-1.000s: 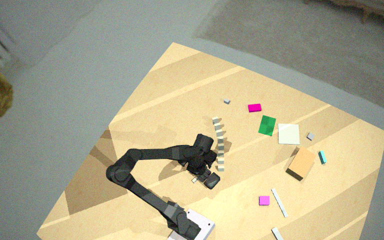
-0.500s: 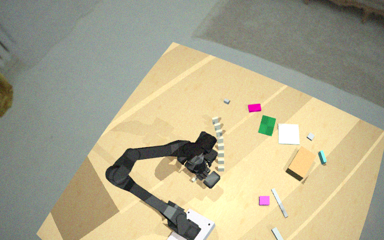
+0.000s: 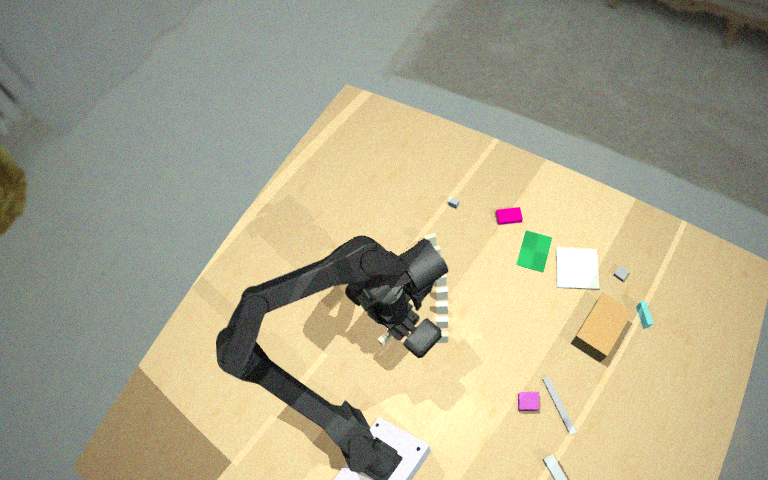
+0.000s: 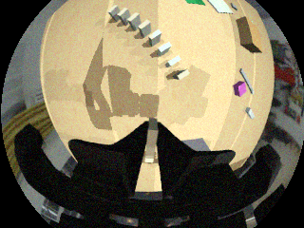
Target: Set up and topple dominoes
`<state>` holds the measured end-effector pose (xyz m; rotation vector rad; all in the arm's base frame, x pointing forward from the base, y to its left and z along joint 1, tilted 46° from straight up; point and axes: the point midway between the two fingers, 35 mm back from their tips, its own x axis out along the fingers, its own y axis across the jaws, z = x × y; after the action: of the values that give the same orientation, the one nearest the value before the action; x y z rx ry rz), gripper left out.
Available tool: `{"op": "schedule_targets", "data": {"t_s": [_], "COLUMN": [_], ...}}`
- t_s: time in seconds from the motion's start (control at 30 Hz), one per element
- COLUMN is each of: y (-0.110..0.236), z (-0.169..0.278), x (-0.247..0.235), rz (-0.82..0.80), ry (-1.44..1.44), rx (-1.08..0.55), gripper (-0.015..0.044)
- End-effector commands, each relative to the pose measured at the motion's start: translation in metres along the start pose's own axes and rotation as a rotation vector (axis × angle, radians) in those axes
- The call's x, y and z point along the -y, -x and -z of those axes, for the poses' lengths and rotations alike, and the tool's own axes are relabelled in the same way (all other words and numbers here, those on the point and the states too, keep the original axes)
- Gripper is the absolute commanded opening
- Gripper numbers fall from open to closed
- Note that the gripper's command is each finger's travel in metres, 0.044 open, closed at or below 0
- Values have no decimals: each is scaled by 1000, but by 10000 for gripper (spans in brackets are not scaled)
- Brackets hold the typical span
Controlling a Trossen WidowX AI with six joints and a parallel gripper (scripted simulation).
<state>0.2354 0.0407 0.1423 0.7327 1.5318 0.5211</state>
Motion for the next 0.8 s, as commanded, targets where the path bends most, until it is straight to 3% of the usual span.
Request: {"op": "schedule_targets", "data": {"t_s": [0.0,0.13,0.4,0.77], "y": [16,16,17,6], "z": [2,3,47,46], "x": [-1,-11,-117,-110], "rz": [-1,3,-5,72], "ry": [7,22,196,258], "rx": [-3,-3,-2,16], "gripper": [30,30,30,30]}}
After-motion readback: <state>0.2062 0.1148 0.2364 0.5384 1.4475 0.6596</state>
